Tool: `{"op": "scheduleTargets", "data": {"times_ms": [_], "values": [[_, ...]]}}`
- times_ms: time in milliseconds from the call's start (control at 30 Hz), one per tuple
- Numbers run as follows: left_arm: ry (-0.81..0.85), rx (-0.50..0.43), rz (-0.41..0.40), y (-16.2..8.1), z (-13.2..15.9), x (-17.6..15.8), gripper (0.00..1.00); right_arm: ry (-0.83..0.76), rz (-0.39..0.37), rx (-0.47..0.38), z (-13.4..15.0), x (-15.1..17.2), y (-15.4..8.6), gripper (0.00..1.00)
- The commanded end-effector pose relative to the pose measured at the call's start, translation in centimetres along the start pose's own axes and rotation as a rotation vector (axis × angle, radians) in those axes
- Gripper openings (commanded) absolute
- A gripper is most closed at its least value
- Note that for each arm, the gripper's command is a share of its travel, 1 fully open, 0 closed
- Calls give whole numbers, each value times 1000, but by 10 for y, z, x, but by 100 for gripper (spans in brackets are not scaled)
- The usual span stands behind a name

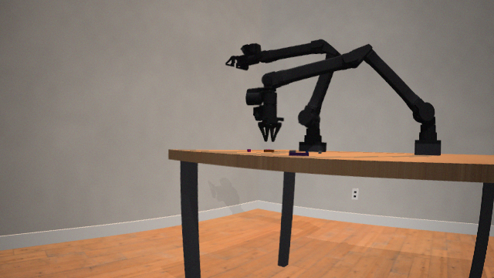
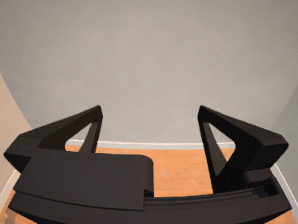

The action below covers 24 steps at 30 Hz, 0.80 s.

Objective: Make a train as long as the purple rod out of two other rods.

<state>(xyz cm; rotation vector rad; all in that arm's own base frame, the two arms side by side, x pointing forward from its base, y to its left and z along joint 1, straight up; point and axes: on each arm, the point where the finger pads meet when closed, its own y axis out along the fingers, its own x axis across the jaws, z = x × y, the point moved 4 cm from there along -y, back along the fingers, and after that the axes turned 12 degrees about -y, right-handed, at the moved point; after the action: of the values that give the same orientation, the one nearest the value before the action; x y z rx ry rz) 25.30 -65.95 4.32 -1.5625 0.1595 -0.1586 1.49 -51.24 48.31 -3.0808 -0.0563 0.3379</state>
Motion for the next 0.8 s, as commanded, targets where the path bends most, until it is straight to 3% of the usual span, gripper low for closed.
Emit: {"op": "scheduleTargets", "data": {"times_ms": [0, 33, 100, 233, 333, 433, 767], "values": [[5, 0, 2, 12, 2, 6, 34, 9, 23, -41, -15, -10, -9, 100], [5, -60, -38, -26, -9, 14, 34, 9, 23, -41, -15, -10, -9, 100], [5, -50, -31, -20, -5, 11, 34, 9, 23, -41, -15, -10, -9, 100], [4, 0, 2, 22, 2, 7, 34, 9, 23, -41, -15, -10, -9, 100], [4, -8, -3, 23, 0, 9, 34, 9, 23, -41, -15, -10, -9, 100], [4, -50, -31, -6, -6, 13, 34, 9, 23, -41, -15, -10, -9, 100], [4, -23, -14, 19, -3, 11, 34, 9, 23, -41, -15, -10, -9, 100]]}}
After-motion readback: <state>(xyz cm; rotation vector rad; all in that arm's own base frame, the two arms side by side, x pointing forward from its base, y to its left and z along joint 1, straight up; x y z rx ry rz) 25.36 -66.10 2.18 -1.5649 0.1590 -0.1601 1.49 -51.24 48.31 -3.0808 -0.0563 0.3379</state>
